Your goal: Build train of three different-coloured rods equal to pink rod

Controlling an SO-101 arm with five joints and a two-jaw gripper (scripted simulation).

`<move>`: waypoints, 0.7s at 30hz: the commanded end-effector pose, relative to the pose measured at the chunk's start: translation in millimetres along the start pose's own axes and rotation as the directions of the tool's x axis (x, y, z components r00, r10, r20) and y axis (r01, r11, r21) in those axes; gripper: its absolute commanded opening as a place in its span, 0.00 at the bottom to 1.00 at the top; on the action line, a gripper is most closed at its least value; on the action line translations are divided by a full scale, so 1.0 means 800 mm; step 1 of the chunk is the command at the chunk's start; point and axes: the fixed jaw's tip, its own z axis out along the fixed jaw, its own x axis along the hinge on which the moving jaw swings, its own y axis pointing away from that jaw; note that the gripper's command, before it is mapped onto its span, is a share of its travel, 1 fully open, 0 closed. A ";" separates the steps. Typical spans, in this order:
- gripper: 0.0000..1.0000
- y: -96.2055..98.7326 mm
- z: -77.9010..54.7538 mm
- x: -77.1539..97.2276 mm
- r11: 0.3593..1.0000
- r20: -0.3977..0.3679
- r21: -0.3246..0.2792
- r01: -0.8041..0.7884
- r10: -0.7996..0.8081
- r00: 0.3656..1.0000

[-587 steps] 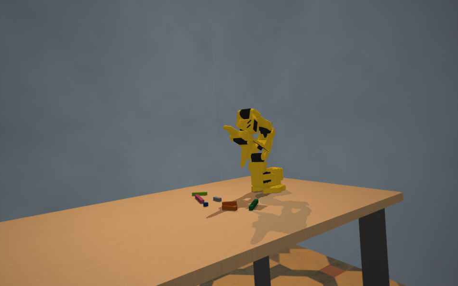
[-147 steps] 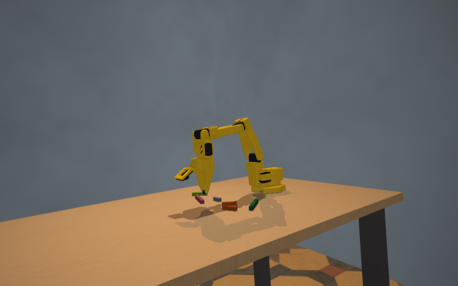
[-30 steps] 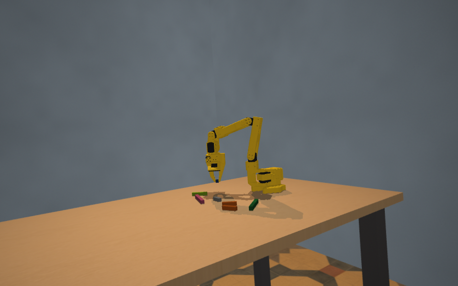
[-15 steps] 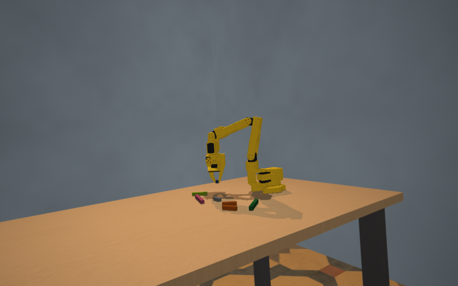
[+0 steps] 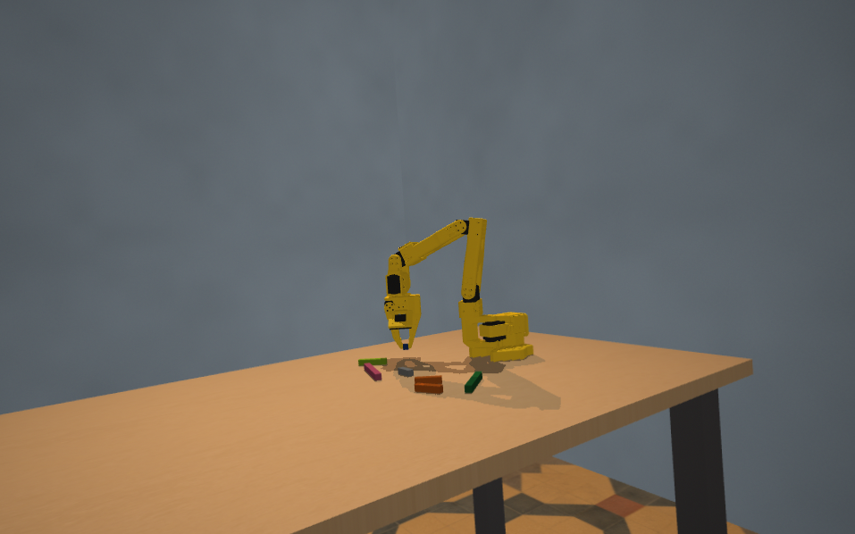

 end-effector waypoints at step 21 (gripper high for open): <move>0.00 -0.009 -0.003 0.003 0.999 -0.012 0.049 0.001 0.000 1.000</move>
